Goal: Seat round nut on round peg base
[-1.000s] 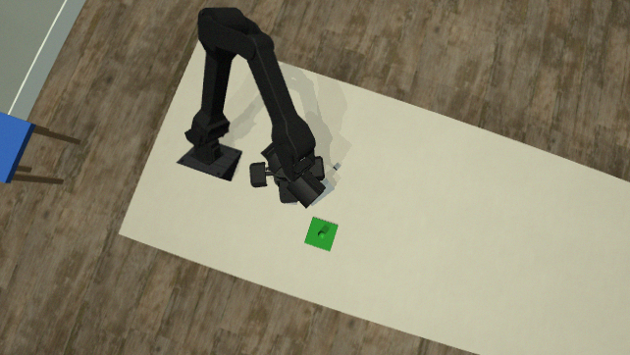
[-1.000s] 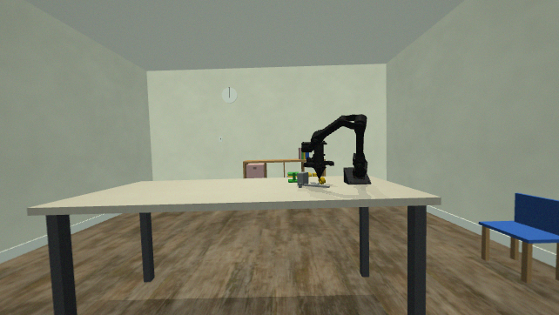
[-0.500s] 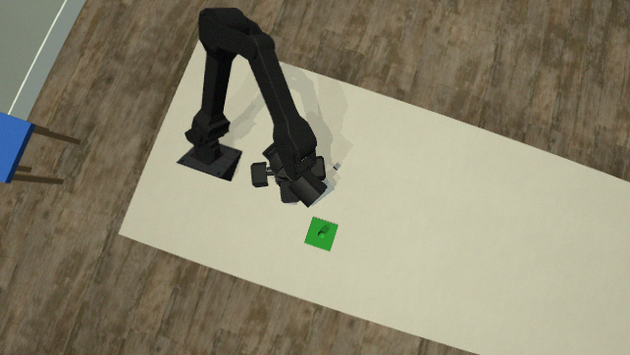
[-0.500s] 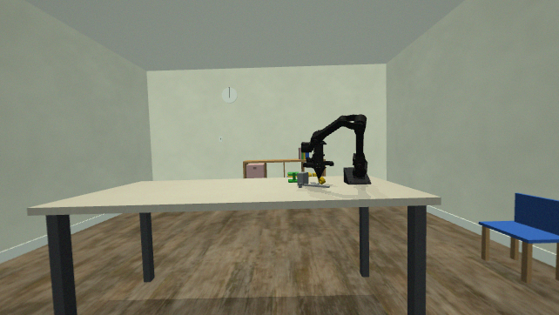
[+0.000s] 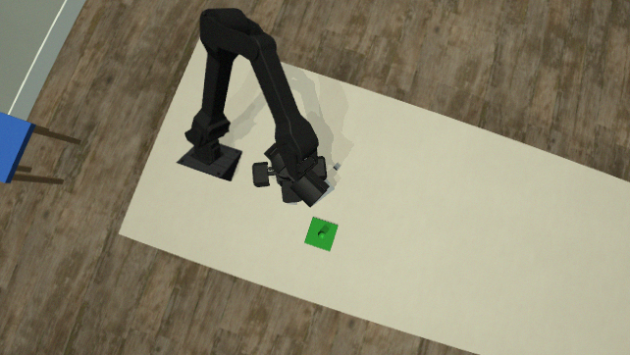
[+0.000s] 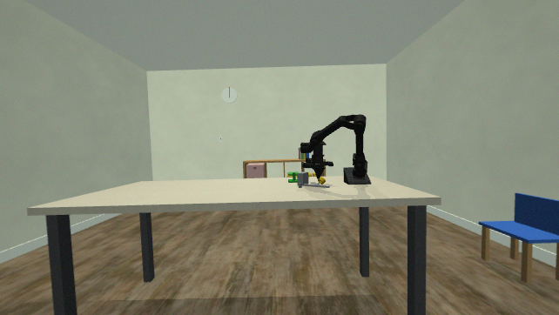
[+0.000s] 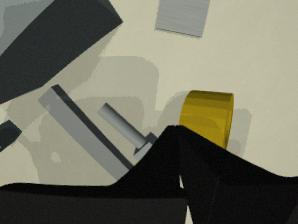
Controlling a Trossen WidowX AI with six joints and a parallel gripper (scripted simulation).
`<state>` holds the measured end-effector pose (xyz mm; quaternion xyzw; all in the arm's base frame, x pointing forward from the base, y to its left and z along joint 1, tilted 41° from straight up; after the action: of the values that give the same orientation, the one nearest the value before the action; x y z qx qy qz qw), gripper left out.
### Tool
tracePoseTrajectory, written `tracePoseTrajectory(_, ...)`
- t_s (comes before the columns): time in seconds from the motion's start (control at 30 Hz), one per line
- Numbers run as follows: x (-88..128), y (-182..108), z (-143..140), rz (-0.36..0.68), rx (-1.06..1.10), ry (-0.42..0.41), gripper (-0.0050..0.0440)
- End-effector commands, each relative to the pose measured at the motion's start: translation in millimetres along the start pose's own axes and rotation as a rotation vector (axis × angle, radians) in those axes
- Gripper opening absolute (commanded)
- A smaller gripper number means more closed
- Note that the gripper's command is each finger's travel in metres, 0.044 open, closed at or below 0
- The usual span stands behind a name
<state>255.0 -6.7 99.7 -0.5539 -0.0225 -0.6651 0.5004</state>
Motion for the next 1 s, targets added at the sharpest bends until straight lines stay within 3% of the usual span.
tracePoseTrajectory(0.0,1.6,0.6,4.0,-0.007,0.006,0.009,-0.0050)
tracePoseTrajectory(0.63,-4.4,2.4,12.9,-0.006,0.006,0.009,-0.0050)
tracePoseTrajectory(0.83,37.9,2.2,8.5,-0.008,0.006,0.008,-0.0050)
tracePoseTrajectory(0.97,39.6,2.1,8.4,-0.008,0.006,0.008,-0.0050)
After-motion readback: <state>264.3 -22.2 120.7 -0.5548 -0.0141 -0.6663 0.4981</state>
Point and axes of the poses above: the point midway between the two fingers, 35 mm back from their tips, its own x axis back along the fingers, its own z axis across the jaws, y = z × x, the point moved 9 cm from there along x, back along the fingers, and after that the axes turned 11 degrees about x, right-handed, at the moved point
